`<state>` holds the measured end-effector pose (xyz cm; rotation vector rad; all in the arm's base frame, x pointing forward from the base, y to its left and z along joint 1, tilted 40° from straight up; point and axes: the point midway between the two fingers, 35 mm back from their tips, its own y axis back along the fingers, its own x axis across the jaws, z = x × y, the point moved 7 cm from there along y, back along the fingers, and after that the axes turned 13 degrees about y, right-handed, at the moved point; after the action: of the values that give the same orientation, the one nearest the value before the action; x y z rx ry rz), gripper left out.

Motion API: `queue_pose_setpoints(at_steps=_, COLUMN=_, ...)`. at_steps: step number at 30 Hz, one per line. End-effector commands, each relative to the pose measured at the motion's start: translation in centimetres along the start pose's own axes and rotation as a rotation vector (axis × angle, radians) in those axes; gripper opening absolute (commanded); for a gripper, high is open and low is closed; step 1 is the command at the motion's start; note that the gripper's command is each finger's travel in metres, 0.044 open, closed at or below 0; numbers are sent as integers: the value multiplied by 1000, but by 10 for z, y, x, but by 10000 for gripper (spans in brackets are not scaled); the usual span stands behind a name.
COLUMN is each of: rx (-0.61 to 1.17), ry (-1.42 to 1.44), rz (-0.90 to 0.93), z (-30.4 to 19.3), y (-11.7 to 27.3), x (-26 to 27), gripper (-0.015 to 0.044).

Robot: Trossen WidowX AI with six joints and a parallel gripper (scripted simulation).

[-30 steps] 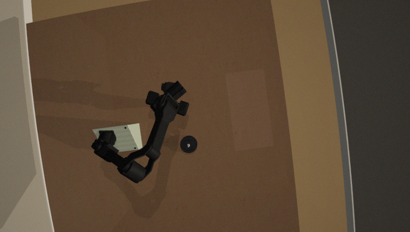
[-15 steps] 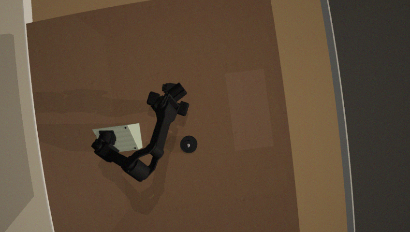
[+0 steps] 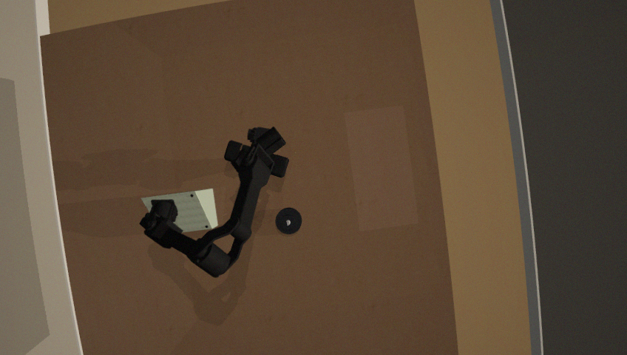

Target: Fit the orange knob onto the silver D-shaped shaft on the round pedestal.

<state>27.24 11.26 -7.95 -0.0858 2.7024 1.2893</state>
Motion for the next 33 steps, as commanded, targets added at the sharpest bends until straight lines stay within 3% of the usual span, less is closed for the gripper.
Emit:
queue_pose_setpoints(at_steps=1, rx=2, ry=3, rz=-1, z=0, y=-1, x=0, gripper=138)
queue_pose_setpoints(at_steps=7, rx=1, ry=3, rz=-1, z=1, y=6, x=-1, gripper=0)
queue_pose_setpoints(at_steps=33, rx=-7, ry=5, rz=1, z=7, y=85, x=-6, gripper=0)
